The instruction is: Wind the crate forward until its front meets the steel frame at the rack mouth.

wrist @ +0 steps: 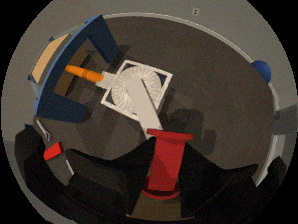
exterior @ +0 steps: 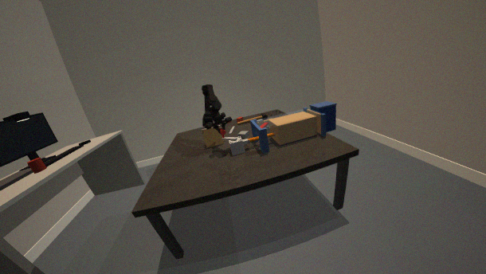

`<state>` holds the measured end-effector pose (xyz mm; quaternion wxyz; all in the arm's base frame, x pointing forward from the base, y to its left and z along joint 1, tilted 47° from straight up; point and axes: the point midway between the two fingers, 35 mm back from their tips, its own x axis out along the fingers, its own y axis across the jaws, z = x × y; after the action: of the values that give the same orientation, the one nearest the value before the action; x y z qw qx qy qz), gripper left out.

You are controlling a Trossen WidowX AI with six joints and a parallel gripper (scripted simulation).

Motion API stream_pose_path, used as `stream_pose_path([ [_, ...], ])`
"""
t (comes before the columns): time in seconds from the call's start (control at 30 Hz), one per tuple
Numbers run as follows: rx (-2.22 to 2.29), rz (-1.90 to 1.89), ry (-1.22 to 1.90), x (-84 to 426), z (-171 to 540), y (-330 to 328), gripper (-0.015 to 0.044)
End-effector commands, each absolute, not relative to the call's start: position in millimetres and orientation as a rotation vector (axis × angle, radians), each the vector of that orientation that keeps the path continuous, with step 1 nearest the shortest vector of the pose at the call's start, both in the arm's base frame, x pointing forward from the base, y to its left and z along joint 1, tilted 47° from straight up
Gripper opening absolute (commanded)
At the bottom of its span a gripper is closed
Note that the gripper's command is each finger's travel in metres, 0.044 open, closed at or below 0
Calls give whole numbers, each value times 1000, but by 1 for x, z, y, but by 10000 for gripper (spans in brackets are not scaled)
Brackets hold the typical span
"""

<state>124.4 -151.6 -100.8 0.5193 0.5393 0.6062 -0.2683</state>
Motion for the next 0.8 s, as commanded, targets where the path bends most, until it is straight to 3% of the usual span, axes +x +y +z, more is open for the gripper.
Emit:
stream_pose_path([
  [0.0, 1274, -646, 1466, 120, -108, -157, 0],
  [0.77, 1271, -649, 1465, 108, -130, -180, 0],
])
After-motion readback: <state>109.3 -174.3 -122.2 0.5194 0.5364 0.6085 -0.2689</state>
